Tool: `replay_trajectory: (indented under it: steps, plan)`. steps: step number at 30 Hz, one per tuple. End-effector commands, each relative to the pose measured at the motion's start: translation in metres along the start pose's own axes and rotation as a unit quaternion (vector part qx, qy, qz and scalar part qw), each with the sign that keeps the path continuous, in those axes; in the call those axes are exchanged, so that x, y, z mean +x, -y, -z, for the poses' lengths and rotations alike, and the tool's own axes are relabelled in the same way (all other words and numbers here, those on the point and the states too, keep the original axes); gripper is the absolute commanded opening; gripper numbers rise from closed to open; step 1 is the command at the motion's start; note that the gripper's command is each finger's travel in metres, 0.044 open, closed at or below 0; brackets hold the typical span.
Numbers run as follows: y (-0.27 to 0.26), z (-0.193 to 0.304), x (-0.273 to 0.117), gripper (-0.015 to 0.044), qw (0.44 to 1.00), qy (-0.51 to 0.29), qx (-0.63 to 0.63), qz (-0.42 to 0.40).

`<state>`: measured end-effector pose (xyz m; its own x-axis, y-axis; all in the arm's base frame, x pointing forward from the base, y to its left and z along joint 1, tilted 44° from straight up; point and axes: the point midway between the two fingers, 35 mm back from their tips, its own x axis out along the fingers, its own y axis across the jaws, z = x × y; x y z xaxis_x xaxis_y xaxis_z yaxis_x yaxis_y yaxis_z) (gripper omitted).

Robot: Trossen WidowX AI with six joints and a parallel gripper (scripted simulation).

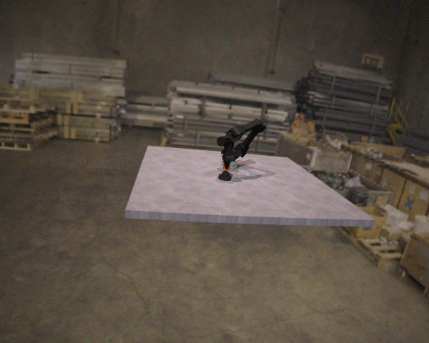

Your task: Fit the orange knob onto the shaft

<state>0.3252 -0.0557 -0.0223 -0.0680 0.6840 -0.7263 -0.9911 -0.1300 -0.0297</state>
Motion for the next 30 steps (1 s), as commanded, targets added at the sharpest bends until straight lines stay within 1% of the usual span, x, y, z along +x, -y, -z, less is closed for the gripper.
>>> replay_trajectory:
  steps: [1,6,30]
  plan:
    - [0.0001,0.0017,-0.0033,0.0000,1.000,-0.002,-0.024,0.003]
    - [0.0016,0.0034,-0.0032,0.0000,0.995,-0.002,-0.101,0.003]
    - [0.0011,0.0009,0.0015,0.0000,0.995,-0.002,-0.101,0.003]
